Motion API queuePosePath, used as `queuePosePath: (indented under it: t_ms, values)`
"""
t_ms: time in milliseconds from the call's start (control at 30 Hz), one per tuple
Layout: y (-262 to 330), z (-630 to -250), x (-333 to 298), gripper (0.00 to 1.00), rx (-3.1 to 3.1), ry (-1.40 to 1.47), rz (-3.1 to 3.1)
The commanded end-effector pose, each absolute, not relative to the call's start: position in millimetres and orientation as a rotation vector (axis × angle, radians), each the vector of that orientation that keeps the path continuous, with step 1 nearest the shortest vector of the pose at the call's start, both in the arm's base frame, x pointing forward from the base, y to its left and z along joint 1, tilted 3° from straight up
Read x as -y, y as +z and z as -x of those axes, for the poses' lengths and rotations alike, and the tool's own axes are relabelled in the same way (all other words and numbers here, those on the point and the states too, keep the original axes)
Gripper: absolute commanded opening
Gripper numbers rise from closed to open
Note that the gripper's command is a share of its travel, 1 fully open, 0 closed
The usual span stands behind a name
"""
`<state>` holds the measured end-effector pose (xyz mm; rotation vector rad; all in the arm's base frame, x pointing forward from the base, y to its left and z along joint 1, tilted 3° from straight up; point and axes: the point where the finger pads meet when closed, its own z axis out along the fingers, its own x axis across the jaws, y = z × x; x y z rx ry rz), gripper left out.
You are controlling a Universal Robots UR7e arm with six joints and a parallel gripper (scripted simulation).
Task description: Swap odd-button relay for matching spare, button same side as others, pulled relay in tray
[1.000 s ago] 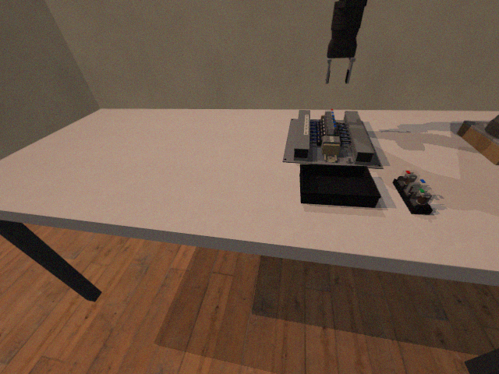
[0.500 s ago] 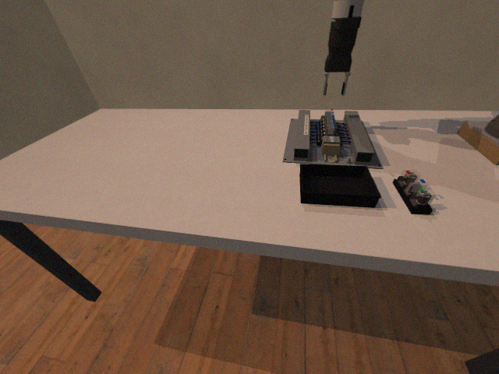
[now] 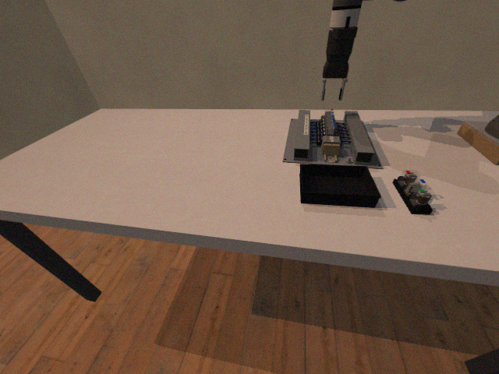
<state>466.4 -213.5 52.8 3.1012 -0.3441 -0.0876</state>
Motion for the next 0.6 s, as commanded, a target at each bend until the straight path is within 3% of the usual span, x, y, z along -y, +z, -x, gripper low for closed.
queuePosePath:
  t_ms: [0,567]
  values:
    - [46.6,-465.9,218.7,1.0,0.344,-0.084,-3.1]
    - [54.4,-467.4,213.1,1.0,0.344,-0.084,-3.1]
